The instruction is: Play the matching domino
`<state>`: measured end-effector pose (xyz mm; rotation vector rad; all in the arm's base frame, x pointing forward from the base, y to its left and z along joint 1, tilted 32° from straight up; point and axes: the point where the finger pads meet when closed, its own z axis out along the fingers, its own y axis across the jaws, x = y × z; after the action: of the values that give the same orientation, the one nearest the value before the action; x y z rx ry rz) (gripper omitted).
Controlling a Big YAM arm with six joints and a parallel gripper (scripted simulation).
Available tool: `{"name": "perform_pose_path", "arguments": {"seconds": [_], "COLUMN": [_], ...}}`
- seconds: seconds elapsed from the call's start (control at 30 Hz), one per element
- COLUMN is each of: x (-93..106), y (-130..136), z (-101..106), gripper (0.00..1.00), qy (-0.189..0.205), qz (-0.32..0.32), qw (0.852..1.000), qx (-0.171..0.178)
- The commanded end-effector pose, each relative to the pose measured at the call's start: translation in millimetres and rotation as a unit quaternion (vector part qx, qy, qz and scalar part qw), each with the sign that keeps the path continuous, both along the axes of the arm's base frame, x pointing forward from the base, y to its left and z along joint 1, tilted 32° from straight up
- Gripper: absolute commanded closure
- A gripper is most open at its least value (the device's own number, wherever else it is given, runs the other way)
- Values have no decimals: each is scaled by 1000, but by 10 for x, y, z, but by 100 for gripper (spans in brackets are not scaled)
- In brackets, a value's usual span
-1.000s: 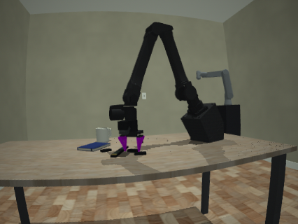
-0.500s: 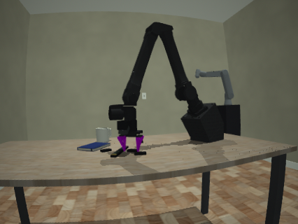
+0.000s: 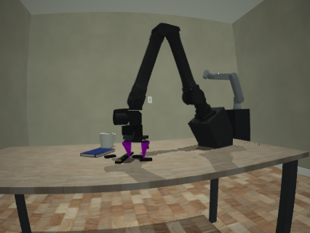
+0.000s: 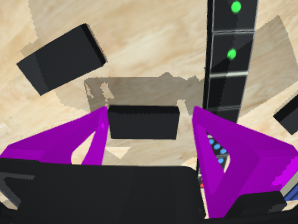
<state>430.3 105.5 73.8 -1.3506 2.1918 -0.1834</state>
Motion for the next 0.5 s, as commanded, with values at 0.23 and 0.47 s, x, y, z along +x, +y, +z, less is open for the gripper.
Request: {"name": "perform_pose_path", "arguments": {"seconds": [0.23, 0.47], "x": [14, 18], "y": [7, 24], "z": [42, 84], "gripper": [31, 31], "qy": [-4, -6], "qz": [0, 1], "qw": [1000, 1000], "qx": [1, 0]}}
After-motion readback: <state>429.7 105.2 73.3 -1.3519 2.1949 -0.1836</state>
